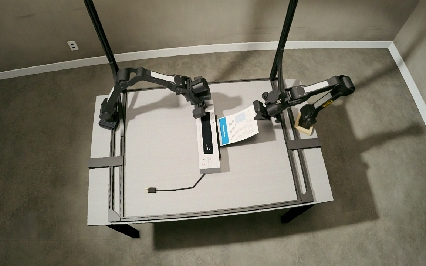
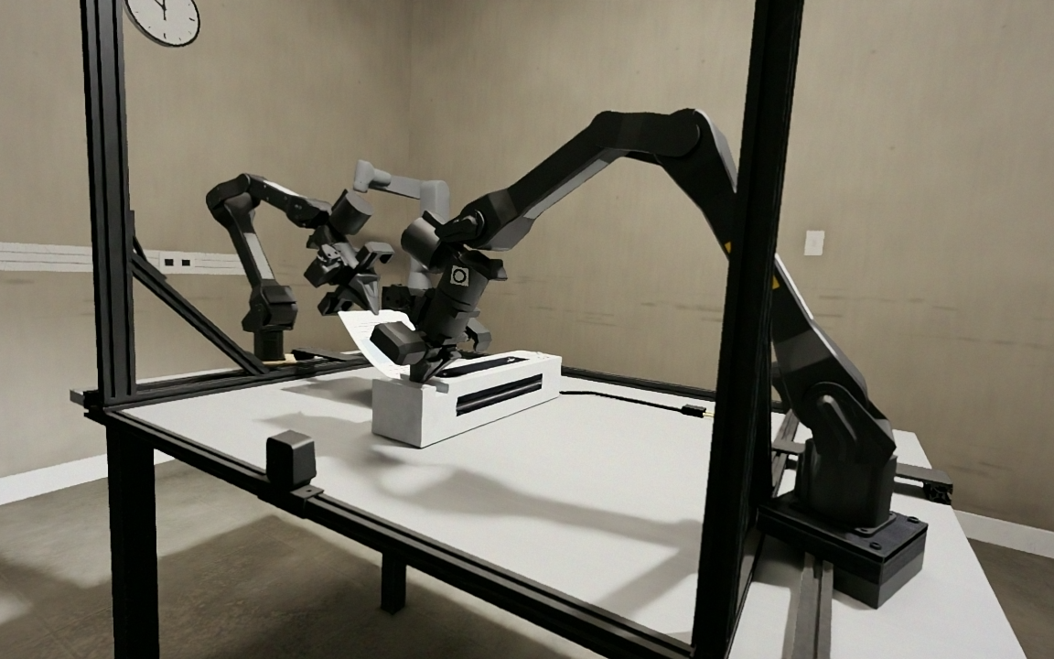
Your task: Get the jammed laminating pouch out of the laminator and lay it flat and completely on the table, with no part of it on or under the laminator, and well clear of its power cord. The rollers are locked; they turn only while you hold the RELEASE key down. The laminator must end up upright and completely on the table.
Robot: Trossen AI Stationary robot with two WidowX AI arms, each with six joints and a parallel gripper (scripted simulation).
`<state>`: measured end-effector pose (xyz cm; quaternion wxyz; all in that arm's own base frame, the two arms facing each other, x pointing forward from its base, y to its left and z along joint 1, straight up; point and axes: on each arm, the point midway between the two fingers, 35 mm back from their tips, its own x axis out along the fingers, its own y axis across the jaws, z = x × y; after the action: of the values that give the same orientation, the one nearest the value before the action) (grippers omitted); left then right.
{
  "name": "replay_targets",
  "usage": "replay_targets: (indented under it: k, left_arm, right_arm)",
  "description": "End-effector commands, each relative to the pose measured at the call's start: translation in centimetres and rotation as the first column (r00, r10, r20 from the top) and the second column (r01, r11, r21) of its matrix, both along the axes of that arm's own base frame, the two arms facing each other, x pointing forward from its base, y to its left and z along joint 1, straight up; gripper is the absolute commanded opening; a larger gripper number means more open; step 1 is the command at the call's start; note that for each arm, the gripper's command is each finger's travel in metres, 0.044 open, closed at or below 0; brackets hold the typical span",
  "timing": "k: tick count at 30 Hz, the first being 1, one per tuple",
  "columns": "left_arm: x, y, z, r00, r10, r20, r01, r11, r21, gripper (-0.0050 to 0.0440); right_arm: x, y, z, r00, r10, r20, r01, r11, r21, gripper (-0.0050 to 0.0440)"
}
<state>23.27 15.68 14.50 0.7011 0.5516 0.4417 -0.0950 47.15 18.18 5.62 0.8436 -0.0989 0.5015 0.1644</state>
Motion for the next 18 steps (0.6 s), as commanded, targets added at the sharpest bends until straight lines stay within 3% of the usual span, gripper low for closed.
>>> replay_targets:
  k: [1,12,13,15,18]
  left_arm:
    - [-0.1,0.1,2.0,0.999,-0.003,0.035,0.002,1.000,0.024,-0.0050]
    - [-0.1,0.1,2.0,0.999,-0.003,0.035,0.002,1.000,0.024,-0.0050]
    - [-0.6,-0.3,2.1,1.000,-0.001,0.025,0.001,1.000,0.018,-0.0050]
    - [-1.3,-0.7,3.3,0.999,-0.003,0.034,0.002,1.000,0.024,-0.0050]
    - [-1.3,-0.7,3.3,0.999,-0.003,0.034,0.002,1.000,0.024,-0.0050]
  right_arm:
    - [-0.3,-0.1,-1.0,1.000,-0.003,-0.026,0.003,1.000,-0.009,-0.0050]
    - [-0.3,-0.1,-1.0,1.000,-0.003,-0.026,0.003,1.000,-0.009,-0.0050]
    - [0.1,0.0,0.4,1.000,-0.001,0.007,0.001,1.000,0.003,-0.0050]
    - [-0.3,-0.1,-1.0,1.000,-0.003,-0.026,0.003,1.000,-0.009,-0.0050]
    - [-0.3,-0.1,-1.0,1.000,-0.003,-0.026,0.003,1.000,-0.009,-0.0050]
